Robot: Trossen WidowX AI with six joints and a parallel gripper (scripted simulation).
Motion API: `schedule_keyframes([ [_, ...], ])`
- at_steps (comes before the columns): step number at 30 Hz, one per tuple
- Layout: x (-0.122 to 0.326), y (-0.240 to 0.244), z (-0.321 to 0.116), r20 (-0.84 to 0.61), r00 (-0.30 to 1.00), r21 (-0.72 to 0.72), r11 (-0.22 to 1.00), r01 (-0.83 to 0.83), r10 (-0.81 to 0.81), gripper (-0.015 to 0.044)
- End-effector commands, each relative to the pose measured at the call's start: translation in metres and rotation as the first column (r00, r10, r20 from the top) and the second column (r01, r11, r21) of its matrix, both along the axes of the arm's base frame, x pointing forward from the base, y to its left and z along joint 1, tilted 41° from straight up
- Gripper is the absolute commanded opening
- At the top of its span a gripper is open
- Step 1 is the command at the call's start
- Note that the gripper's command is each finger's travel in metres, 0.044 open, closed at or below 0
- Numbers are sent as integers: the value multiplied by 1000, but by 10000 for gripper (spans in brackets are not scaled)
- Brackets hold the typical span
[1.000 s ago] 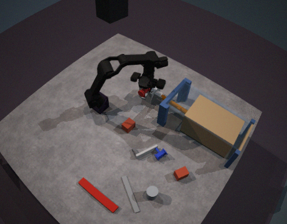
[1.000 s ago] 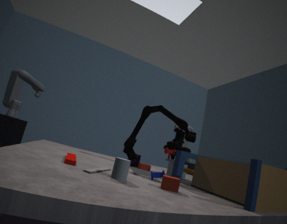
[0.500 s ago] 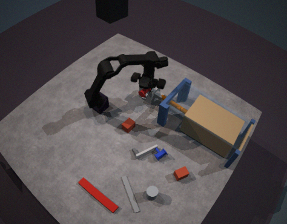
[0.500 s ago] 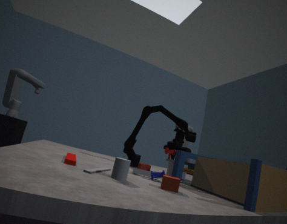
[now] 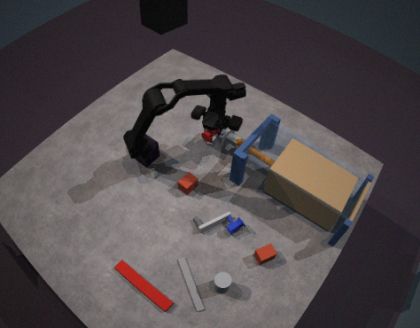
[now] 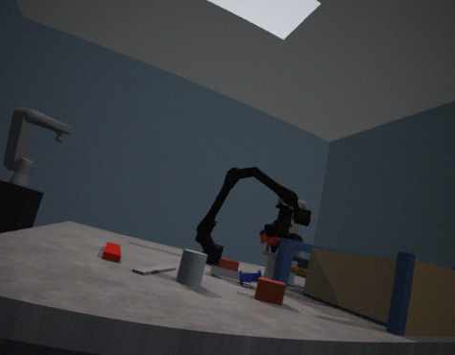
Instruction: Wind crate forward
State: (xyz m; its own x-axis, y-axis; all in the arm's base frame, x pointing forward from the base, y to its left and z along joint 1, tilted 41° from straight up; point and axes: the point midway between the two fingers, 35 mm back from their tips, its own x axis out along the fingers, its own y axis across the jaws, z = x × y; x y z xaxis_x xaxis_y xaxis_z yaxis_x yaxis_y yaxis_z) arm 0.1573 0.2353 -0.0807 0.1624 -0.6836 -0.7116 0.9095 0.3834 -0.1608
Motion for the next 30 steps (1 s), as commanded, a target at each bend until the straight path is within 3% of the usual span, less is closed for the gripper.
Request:
schedule_keyframes([
  [1, -1, -2, -3, 12, 1000, 3, 1000, 25, -25, 0],
  [30, -1, -2, -4, 14, 1000, 3, 1000, 28, -28, 0],
])
